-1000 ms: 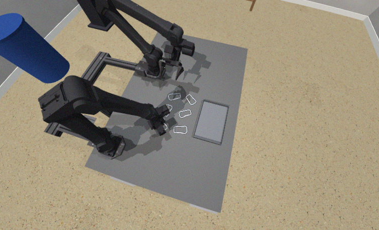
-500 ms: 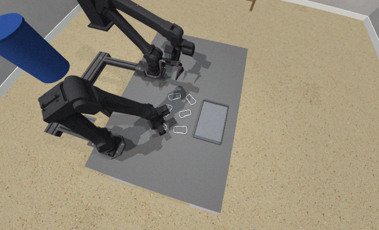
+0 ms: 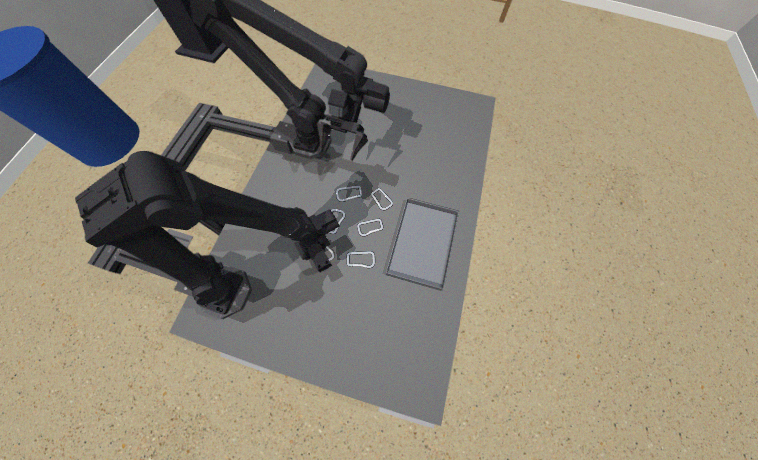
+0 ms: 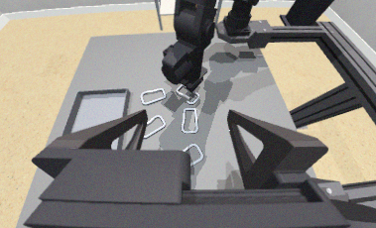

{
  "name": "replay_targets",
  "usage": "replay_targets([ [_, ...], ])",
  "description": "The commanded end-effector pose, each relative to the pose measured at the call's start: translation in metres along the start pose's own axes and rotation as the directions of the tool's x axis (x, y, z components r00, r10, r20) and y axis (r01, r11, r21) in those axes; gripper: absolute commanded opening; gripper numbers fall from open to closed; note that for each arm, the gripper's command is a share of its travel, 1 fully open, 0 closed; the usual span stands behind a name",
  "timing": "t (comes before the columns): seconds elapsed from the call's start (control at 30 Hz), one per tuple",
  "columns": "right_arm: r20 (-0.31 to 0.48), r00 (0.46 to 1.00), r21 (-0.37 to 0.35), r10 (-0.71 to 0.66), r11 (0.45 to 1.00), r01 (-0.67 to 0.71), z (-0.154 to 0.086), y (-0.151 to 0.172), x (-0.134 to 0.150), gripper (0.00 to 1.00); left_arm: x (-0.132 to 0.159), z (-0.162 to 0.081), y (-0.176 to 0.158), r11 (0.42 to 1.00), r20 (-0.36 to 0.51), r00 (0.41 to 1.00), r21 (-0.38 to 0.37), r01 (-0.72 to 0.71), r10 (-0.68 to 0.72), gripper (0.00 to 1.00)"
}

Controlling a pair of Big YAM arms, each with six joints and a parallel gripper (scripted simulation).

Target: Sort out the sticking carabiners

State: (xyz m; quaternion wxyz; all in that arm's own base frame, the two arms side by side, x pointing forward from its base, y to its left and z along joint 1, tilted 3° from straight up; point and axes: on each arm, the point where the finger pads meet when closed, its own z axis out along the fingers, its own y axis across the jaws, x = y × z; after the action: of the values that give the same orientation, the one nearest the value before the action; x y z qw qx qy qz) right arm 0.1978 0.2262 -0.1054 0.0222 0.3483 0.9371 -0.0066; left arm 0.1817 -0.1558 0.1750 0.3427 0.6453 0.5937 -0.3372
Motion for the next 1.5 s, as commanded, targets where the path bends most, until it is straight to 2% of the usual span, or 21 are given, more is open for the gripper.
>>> replay_targets([
  [0.0, 0.001, 1.000, -0.025, 0.007, 1.000, -0.007, -0.010, 0.006, 0.000, 0.02, -0.001, -0.001, 0.001, 1.000, 0.002, 1.000, -0.002, -0.008, 0.008, 1.00],
  [0.07, 0.001, 1.000, -0.024, 0.006, 1.000, -0.006, -0.012, 0.006, 0.001, 0.02, -0.001, -0.001, 0.001, 1.000, 0.002, 1.000, -0.002, -0.008, 0.008, 1.00],
  [0.27, 0.000, 1.000, -0.037, 0.002, 0.999, -0.002, -0.049, 0.012, 0.003, 0.02, -0.001, -0.001, 0.001, 1.000, 0.002, 1.000, -0.002, -0.008, 0.008, 1.00],
  [0.33, 0.000, 1.000, -0.036, 0.011, 0.999, -0.011, -0.052, 0.013, 0.001, 0.02, -0.001, -0.001, 0.001, 1.000, 0.002, 1.000, -0.002, -0.008, 0.008, 1.00],
  [0.4, 0.000, 1.000, -0.032, 0.010, 0.999, -0.010, -0.059, 0.012, 0.002, 0.02, 0.003, 0.002, 0.001, 0.999, 0.000, 0.999, 0.001, 0.040, -0.040, 1.00],
  [0.47, 0.002, 1.000, -0.033, -0.021, 0.999, 0.021, -0.063, 0.016, -0.007, 0.02, 0.004, 0.006, -0.001, 0.998, -0.014, 0.998, 0.004, 0.069, -0.069, 1.00],
  [0.53, 0.001, 0.999, -0.002, -0.043, 0.999, 0.043, -0.056, 0.022, -0.015, 0.02, 0.006, 0.008, 0.001, 0.993, -0.040, 0.992, -0.011, 0.116, -0.116, 1.00],
  [0.6, 0.001, 0.999, -0.002, -0.043, 0.999, 0.043, -0.056, 0.022, -0.015, 0.02, 0.006, 0.008, 0.001, 0.993, -0.040, 0.992, -0.011, 0.116, -0.116, 1.00],
  [0.63, 0.001, 0.999, -0.002, -0.049, 0.999, 0.049, -0.057, 0.030, -0.021, 0.02, 0.002, 0.007, 0.009, 0.992, -0.057, 0.990, -0.031, 0.125, -0.126, 1.00],
  [0.7, 0.000, 0.999, -0.003, -0.049, 0.999, 0.049, -0.059, 0.050, -0.036, 0.02, 0.016, 0.017, 0.008, 0.981, -0.114, 0.975, -0.053, 0.185, -0.190, 1.00],
  [0.83, -0.003, 0.999, -0.006, -0.034, 0.999, 0.034, -0.062, 0.104, -0.080, 0.02, 0.024, 0.028, 0.033, 0.950, -0.211, 0.937, -0.203, 0.238, -0.280, 1.00],
  [0.93, -0.003, 1.000, -0.007, -0.024, 1.000, 0.024, -0.063, 0.134, -0.107, 0.02, 0.018, 0.035, 0.049, 0.919, -0.205, 0.923, -0.298, 0.259, -0.327, 1.00],
  [1.1, -0.002, 1.000, -0.008, -0.024, 1.000, 0.024, -0.064, 0.169, -0.132, 0.02, 0.013, 0.036, 0.072, 0.847, -0.175, 0.900, -0.448, 0.288, -0.398, 1.00],
  [1.17, -0.002, 1.000, -0.008, -0.024, 1.000, 0.024, -0.064, 0.169, -0.132, 0.02, 0.013, 0.036, 0.072, 0.847, -0.175, 0.900, -0.448, 0.288, -0.398, 1.00],
  [1.37, -0.001, 1.000, -0.008, -0.016, 1.000, 0.016, -0.064, 0.209, -0.169, 0.02, -0.008, 0.035, 0.098, 0.706, -0.031, 0.877, -0.607, 0.364, -0.480, 1.00],
  [1.47, -0.002, 1.000, -0.009, -0.012, 1.000, 0.012, -0.065, 0.234, -0.189, 0.02, -0.025, 0.033, 0.111, 0.612, 0.089, 0.864, -0.671, 0.419, -0.495, 1.00],
])
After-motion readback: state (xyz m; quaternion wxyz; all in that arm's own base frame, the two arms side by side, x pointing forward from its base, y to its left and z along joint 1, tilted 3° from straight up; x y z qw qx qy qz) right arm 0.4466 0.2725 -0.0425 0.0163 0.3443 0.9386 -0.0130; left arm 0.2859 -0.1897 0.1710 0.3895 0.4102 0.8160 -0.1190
